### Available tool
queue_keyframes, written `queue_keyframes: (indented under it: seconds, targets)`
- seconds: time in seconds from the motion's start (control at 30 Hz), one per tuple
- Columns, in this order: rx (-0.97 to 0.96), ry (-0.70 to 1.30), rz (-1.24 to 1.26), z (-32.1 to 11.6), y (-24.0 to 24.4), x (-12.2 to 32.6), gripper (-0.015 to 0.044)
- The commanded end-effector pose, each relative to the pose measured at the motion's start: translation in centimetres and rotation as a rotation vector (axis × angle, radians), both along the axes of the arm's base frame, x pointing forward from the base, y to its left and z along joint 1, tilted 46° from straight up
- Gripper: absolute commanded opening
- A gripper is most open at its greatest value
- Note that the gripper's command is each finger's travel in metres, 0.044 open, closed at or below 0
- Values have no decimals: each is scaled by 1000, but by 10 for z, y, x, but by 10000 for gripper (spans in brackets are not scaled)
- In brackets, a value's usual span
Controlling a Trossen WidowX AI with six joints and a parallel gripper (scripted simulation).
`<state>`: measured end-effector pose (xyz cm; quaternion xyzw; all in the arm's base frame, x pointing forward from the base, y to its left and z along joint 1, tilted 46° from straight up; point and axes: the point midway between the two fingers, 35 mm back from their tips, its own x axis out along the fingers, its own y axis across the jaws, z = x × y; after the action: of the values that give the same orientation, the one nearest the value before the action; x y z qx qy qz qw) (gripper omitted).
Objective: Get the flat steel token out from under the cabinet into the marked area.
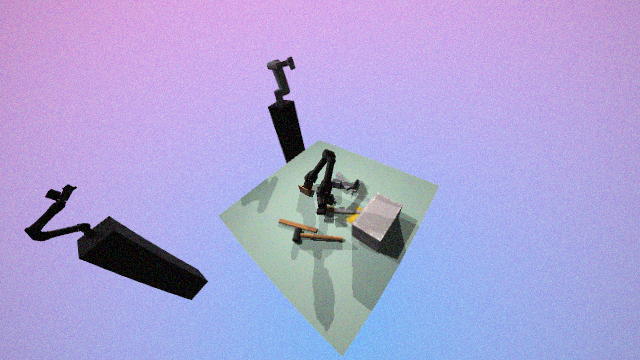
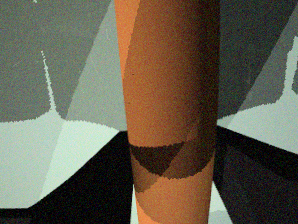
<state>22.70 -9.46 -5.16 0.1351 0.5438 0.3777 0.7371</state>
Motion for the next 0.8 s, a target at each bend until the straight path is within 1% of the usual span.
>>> queue_keyframes:
  seconds: [0.0, 0.77]
  targets:
    - [-11, -9, 6, 6, 1, 3, 0]
    - [-9, -11, 8, 27, 21, 16, 0]
